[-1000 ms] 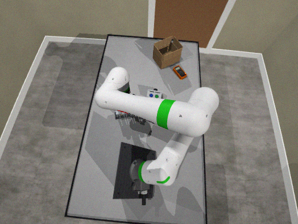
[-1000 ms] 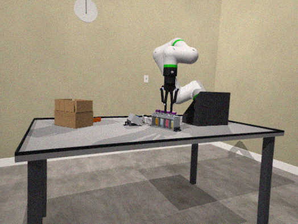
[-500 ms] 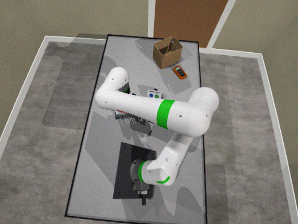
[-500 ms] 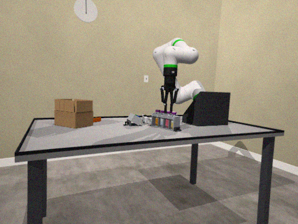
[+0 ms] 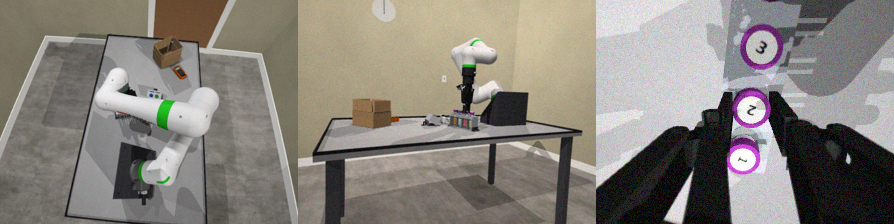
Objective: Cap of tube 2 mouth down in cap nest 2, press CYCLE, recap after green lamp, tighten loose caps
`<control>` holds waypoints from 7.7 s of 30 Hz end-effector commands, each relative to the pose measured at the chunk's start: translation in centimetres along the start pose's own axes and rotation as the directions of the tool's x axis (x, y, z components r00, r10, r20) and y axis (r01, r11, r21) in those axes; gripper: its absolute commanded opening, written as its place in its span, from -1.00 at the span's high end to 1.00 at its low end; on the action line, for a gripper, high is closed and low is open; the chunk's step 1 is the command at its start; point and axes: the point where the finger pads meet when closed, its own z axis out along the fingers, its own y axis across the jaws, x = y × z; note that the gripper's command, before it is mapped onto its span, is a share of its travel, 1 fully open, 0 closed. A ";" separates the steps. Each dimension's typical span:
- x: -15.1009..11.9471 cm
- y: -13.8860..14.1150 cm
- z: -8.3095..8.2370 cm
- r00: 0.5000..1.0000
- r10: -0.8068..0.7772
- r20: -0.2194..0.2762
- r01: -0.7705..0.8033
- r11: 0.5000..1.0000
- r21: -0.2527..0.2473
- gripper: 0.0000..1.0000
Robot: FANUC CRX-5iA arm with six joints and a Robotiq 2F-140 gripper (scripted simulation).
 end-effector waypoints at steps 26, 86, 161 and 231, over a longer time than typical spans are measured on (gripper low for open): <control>0.0 -0.1 -0.2 0.993 -0.119 0.012 0.119 0.993 -0.008 0.18; 0.0 -0.1 -0.1 0.963 -0.269 0.013 0.269 0.963 -0.006 0.41; 0.0 -0.1 -0.2 0.974 0.226 0.008 -0.226 0.974 -0.012 0.41; 0.0 -0.1 -0.3 0.862 0.506 0.004 -0.506 0.862 -0.014 0.41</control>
